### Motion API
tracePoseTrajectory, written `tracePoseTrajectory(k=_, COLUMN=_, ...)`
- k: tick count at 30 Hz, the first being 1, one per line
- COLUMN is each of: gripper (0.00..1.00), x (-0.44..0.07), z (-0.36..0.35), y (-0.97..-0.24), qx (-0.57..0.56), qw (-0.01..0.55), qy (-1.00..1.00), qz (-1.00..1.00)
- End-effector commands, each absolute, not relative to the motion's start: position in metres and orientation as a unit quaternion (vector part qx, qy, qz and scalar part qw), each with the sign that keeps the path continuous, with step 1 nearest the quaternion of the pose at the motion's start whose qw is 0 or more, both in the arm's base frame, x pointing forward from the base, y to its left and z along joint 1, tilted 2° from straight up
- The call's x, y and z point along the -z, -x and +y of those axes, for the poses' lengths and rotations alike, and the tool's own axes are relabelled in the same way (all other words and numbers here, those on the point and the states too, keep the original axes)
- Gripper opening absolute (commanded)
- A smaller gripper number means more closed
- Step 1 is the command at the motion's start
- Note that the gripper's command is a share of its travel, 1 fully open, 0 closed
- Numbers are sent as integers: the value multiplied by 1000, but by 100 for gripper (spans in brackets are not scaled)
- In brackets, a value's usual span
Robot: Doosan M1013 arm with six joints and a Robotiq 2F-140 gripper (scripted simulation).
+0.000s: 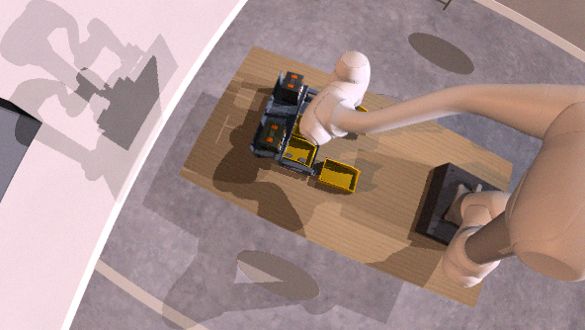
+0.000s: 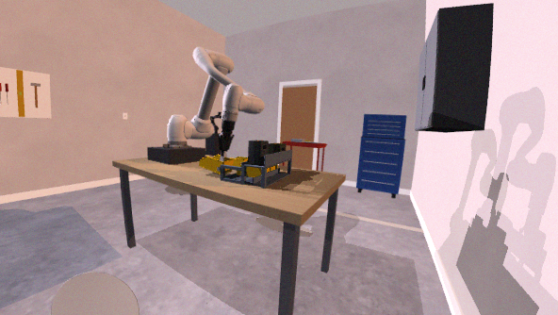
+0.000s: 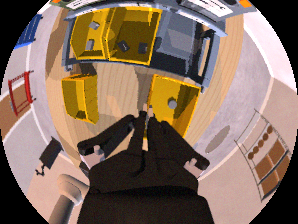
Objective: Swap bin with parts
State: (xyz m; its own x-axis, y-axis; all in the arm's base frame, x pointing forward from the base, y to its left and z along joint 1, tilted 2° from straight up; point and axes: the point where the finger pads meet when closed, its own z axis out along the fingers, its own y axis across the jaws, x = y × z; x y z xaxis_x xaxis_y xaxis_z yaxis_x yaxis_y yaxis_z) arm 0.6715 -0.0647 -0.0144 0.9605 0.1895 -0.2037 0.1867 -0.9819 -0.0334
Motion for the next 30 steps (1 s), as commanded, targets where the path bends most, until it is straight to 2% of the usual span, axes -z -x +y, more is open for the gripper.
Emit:
tracePoseTrajectory(k=1, gripper=10, x=16, z=-65, y=-671, qx=-108, qw=4, qy=989, qz=-97)
tracePoseTrajectory(k=30, gripper=10, x=17, z=-64, y=-677, qx=-108, qw=4, qy=989, qz=-97)
